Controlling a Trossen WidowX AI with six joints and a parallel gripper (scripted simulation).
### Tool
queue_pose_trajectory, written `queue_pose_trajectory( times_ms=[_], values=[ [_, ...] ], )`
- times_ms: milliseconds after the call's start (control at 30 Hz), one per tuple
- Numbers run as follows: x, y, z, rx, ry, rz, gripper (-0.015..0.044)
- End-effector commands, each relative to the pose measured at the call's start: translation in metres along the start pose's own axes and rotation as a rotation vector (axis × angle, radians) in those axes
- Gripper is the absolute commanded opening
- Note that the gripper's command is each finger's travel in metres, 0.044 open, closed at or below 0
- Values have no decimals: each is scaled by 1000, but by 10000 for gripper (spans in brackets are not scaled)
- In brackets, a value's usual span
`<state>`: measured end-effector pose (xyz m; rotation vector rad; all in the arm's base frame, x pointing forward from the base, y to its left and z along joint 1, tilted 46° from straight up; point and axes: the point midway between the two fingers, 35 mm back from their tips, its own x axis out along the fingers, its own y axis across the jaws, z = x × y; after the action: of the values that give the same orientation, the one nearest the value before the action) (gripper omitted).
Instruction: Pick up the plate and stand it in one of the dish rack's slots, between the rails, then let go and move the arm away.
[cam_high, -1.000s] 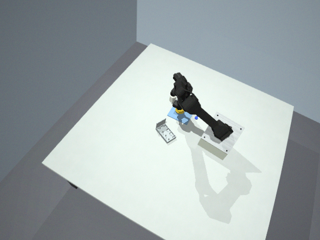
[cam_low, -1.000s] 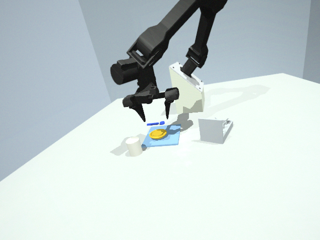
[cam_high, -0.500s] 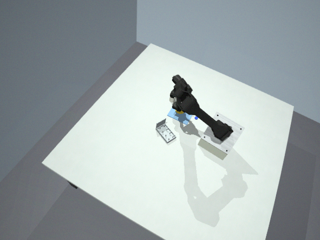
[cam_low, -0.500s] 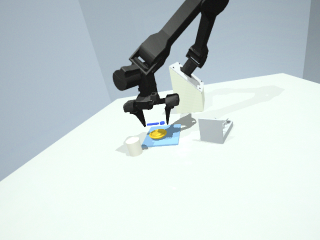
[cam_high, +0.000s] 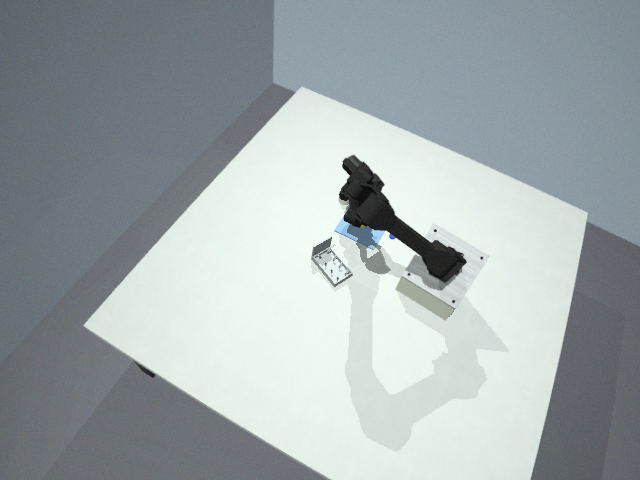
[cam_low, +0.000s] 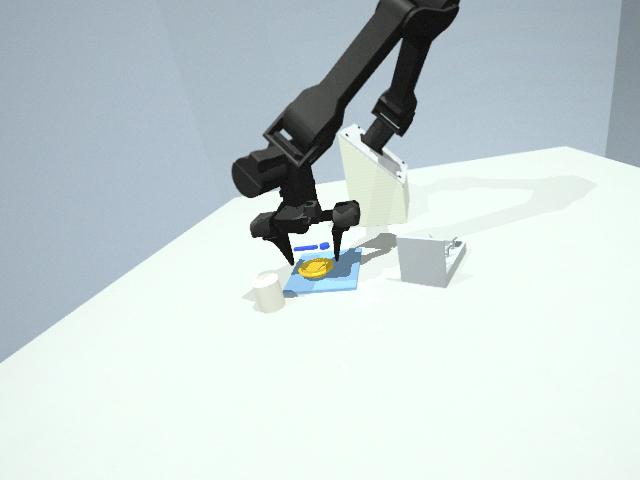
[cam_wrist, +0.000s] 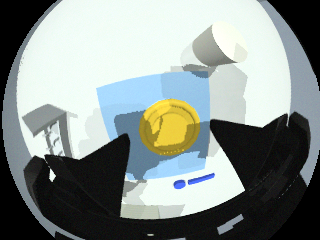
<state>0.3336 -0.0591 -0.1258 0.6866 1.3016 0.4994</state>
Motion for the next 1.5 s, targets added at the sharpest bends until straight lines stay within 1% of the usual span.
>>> queue_pose_trajectory(
  times_ms=[0, 333, 367, 400, 600, 967, 1067, 1333, 1467],
  values=[
    [10, -1, -4, 10, 8, 7, 400],
    [23, -1, -5, 10, 8, 9, 400],
    [23, -1, -5, 10, 8, 9, 374],
    [23, -1, -5, 10, 8, 9, 367],
    [23, -1, -5, 10, 8, 9, 365],
    [23, -1, -5, 10, 8, 9, 292],
    [19, -2, -4, 10, 7, 7, 213],
    [-32, -10, 5, 16, 3, -13, 3],
    [-58, -12, 7, 15, 4, -15, 0]
  ],
)
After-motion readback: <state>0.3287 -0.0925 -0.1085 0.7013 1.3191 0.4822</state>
